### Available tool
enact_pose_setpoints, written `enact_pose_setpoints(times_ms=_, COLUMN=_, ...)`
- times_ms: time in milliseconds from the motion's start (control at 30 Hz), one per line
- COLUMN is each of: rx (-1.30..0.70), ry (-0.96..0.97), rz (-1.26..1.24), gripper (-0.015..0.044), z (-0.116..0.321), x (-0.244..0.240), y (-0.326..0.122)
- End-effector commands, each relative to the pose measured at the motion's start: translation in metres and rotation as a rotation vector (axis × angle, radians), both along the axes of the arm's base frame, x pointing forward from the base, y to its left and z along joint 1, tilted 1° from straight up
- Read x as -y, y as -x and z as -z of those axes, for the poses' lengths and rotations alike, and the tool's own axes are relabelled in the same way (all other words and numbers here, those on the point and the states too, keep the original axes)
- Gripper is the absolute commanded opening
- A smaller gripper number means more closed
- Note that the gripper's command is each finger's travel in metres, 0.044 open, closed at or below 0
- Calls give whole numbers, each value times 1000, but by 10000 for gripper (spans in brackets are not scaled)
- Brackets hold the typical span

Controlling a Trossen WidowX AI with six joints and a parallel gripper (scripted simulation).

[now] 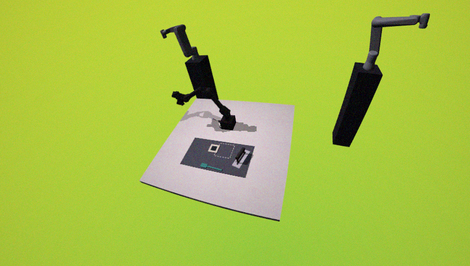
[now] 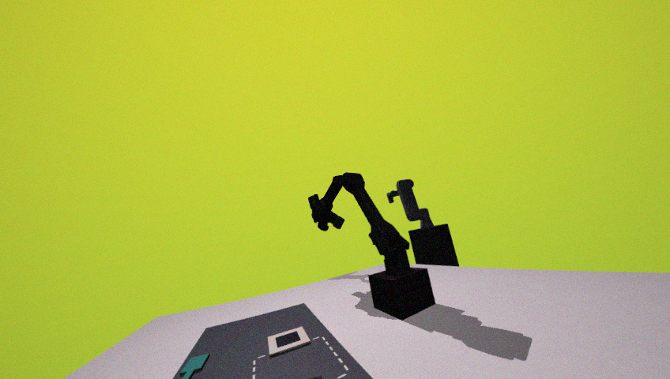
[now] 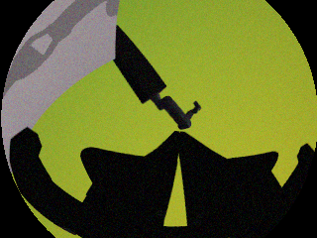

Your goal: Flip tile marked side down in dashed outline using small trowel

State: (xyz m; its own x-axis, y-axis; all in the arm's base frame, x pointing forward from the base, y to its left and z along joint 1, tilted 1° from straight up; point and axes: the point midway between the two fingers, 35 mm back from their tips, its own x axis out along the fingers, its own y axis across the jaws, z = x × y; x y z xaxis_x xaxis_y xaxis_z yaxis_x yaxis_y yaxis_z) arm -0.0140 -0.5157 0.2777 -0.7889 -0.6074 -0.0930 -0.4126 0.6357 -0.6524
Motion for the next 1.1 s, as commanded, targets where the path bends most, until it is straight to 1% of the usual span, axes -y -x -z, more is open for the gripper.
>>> enact_pose_setpoints(times_ms=0, rx=0, ry=0, rz=0, gripper=52, z=0, x=0, y=0)
enact_pose_setpoints(times_ms=67, rx=0, ry=0, rz=0, gripper=100, z=0, x=0, y=0)
enact_pose_setpoints(times_ms=767, rx=0, ry=0, rz=0, gripper=100, z=0, x=0, y=0)
enact_pose_setpoints(times_ms=900, rx=0, ry=0, rz=0, gripper=0, z=0, x=0, y=0)
enact_pose_setpoints(times_ms=1067, rx=0, ry=0, rz=0, gripper=0, z=0, x=0, y=0)
